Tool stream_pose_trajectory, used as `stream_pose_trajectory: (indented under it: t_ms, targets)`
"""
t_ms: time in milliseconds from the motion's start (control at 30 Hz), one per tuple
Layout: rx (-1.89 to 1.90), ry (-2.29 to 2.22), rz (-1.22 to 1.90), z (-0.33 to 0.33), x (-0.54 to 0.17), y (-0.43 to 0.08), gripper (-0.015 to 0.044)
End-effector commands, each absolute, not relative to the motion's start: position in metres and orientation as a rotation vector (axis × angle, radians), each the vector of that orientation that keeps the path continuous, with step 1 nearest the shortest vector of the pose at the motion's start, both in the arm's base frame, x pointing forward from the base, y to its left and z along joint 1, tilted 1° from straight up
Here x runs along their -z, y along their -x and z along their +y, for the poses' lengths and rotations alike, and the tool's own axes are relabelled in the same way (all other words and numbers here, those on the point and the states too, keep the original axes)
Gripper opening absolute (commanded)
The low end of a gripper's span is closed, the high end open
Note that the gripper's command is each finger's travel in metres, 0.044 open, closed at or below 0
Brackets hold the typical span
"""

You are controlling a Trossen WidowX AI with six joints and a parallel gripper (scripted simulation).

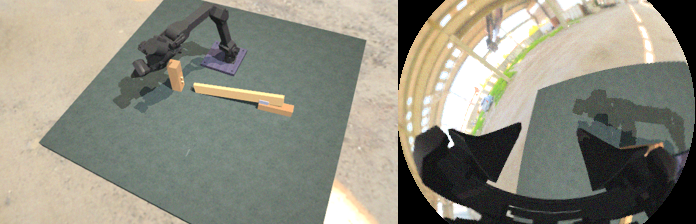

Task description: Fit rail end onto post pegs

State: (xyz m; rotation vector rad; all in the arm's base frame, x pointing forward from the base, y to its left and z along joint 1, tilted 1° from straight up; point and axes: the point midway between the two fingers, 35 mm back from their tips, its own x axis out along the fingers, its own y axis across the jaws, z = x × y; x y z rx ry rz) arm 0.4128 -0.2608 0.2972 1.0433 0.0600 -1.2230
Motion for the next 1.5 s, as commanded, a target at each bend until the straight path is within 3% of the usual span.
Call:
stream_pose_trajectory:
  t_ms: [0, 333, 467, 1000, 1467]
  targets:
    - [1.219, -1.029, 0.077, -0.259, -0.296, -0.413, 0.0426]
    - [0.749, -0.230, 0.888, -0.174, -0.226, -0.393, 0.0440]
    - [0.561, -0.022, 1.040, -0.152, -0.209, -0.382, 0.0440]
    - [-0.179, 0.615, 1.324, -0.084, -0.160, -0.334, 0.0440]
    - [-0.947, 1.101, 1.270, -0.033, -0.124, -0.272, 0.0440]
